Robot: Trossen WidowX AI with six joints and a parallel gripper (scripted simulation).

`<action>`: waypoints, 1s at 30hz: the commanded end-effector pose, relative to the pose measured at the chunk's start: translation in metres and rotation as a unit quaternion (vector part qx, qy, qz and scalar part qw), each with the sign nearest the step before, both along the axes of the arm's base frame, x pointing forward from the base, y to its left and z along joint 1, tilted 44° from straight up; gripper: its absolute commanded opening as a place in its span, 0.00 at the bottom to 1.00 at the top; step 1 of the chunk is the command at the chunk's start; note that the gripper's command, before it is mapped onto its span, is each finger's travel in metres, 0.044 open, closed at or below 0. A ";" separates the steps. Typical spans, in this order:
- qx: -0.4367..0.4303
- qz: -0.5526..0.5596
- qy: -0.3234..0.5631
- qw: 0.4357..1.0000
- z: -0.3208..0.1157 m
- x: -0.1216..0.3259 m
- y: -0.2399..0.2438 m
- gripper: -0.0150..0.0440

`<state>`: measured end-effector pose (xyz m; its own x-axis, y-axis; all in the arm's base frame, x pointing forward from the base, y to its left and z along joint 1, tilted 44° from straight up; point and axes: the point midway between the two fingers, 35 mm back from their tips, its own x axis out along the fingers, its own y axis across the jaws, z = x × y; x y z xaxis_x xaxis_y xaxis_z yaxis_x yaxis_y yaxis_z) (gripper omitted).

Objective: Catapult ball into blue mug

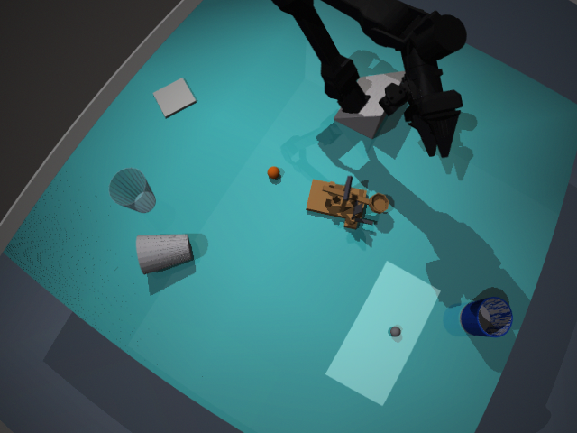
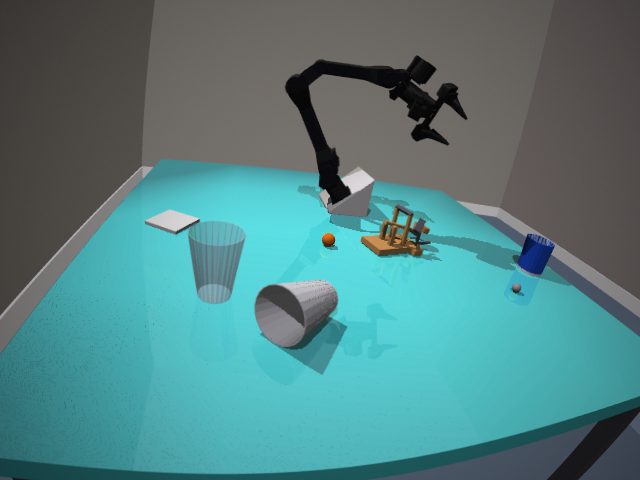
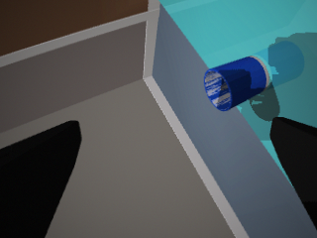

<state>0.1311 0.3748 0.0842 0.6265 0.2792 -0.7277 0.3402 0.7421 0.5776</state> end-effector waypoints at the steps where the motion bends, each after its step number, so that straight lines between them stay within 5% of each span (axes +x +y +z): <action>1: -0.044 -0.046 0.023 0.998 -0.013 0.026 -0.020 1.00; 15: -0.196 -0.197 0.088 0.956 -0.036 0.088 -0.102 1.00; 30: -0.346 -0.349 0.185 0.851 -0.032 0.118 -0.203 1.00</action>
<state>0.2448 0.1944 0.0488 0.2487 -0.5727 -0.7811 0.8686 0.4887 -0.0818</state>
